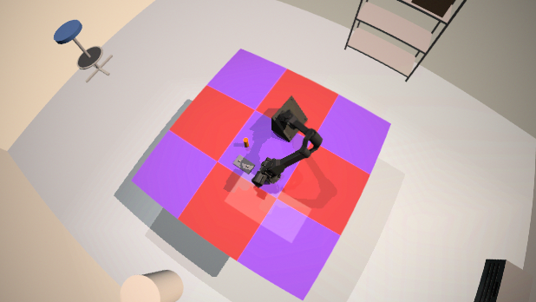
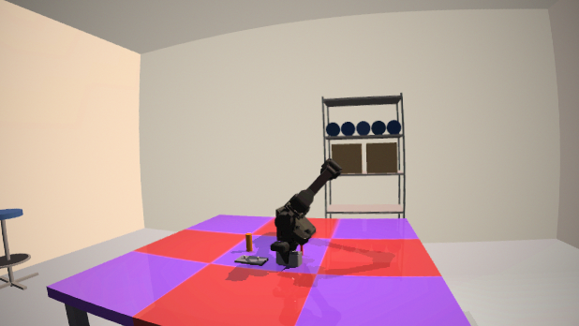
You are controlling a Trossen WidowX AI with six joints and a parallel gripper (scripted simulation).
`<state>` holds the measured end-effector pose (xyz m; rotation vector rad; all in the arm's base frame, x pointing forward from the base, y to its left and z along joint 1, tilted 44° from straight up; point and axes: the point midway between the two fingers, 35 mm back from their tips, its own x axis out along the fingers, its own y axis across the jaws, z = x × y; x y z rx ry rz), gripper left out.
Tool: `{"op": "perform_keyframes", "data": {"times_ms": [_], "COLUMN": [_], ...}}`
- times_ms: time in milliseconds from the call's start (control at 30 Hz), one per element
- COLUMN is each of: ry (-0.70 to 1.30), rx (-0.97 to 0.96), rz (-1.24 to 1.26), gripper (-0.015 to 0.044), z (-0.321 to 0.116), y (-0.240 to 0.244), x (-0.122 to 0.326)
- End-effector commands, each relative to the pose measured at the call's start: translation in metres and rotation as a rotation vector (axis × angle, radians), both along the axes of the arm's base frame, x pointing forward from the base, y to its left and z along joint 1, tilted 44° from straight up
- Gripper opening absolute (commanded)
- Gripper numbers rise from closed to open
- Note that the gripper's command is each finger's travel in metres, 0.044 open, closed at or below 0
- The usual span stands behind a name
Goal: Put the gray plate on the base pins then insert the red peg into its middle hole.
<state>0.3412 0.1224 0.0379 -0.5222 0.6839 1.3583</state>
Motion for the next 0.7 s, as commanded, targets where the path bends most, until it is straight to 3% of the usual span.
{"op": "perform_keyframes", "data": {"times_ms": [0, 133, 267, 667], "ry": [0.008, 0.008, 0.008, 0.008], "rx": [-0.002, -0.002, -0.004, -0.014], "rz": [-0.003, -0.003, -0.003, -0.003], "gripper": [0.0138, 0.0111, 0.0006, 0.0000], "z": [-0.002, -0.002, 0.001, 0.023], "y": [0.000, 0.000, -0.004, -0.033], "x": [-0.002, -0.002, -0.001, 0.003]}}
